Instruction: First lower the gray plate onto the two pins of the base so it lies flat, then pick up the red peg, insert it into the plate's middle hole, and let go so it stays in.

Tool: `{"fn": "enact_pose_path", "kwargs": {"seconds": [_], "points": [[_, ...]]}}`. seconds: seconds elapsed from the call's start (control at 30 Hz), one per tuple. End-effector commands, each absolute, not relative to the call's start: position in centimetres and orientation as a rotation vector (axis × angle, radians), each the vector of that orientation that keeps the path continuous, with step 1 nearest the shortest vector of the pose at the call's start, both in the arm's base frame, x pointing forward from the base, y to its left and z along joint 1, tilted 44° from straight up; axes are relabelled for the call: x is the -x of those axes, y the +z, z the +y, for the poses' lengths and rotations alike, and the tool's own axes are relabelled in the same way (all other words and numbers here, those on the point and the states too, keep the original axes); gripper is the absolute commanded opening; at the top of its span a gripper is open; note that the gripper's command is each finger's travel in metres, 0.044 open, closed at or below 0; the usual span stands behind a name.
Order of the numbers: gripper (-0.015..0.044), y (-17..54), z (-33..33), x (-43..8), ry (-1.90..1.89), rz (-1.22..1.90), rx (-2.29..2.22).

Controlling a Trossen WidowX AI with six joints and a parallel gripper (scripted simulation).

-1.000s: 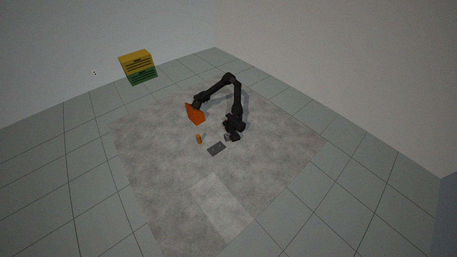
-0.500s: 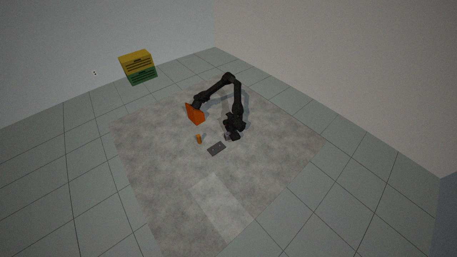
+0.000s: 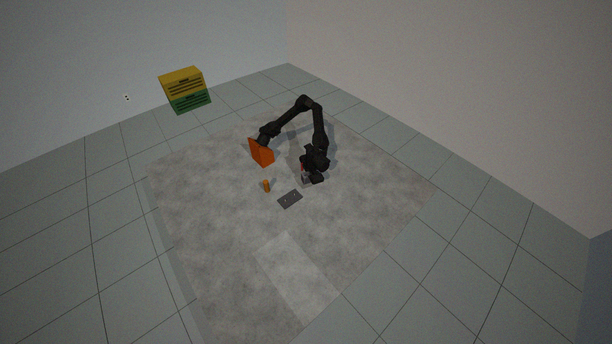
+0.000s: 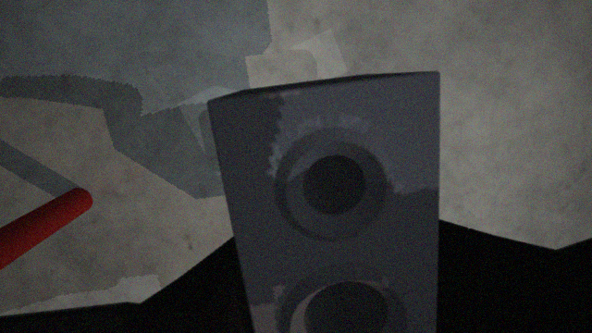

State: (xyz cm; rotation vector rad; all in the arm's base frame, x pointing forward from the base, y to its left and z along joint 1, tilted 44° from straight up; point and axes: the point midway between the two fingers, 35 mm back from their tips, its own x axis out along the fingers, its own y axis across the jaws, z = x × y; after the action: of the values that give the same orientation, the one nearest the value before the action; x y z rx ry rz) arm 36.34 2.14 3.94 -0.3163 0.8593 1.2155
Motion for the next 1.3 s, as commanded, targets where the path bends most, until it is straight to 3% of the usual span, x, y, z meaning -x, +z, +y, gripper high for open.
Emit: {"fn": "enact_pose_path", "kwargs": {"seconds": [0.0, 0.73, 1.27], "points": [[0.0, 4.8, 1.2, -36.5, 1.209, 0.858, 0.328], [0.0, 9.6, -3.0, -35.6, 1.213, 0.855, 0.325], [0.0, 5.2, -4.6, -36.0, 1.249, 0.807, 0.394]]}}
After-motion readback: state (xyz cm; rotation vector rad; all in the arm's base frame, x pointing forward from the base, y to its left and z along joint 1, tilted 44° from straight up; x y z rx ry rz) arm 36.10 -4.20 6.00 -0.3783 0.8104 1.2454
